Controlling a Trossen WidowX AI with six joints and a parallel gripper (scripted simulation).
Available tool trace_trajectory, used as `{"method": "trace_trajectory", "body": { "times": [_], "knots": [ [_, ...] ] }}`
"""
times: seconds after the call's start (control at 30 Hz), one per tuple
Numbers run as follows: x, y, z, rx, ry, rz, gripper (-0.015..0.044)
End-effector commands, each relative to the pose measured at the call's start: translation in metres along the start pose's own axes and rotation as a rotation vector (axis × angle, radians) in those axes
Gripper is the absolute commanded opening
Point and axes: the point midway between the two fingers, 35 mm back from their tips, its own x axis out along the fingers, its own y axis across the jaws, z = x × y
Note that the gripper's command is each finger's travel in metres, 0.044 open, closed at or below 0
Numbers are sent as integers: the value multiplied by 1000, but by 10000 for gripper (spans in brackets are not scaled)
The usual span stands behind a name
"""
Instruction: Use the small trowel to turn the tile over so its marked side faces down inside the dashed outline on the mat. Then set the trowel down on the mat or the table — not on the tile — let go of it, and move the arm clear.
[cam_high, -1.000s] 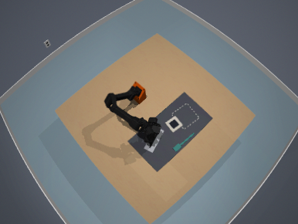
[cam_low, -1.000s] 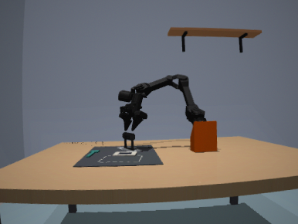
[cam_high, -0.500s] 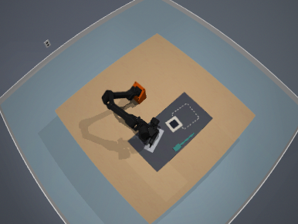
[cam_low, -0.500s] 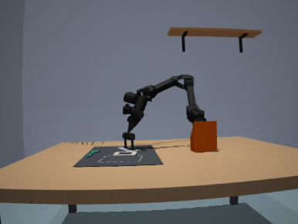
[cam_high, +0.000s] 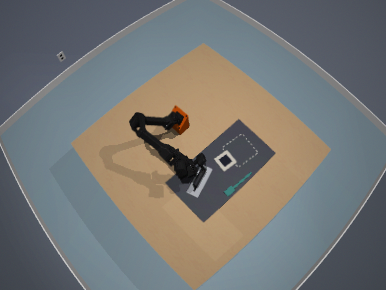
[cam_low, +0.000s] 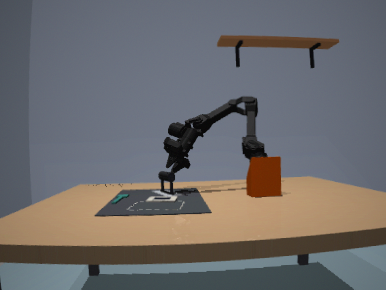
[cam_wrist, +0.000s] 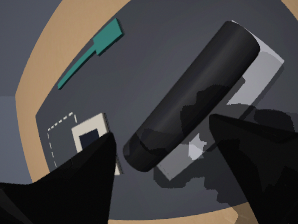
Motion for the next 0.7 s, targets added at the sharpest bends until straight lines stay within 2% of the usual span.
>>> {"method": "trace_trajectory", "body": {
  "times": [0.0, 0.67],
  "knots": [
    [-1, -2, -4, 152, -41, 22, 300],
    [-4, -12, -21, 767, -186, 157, 300]
  ]
}}
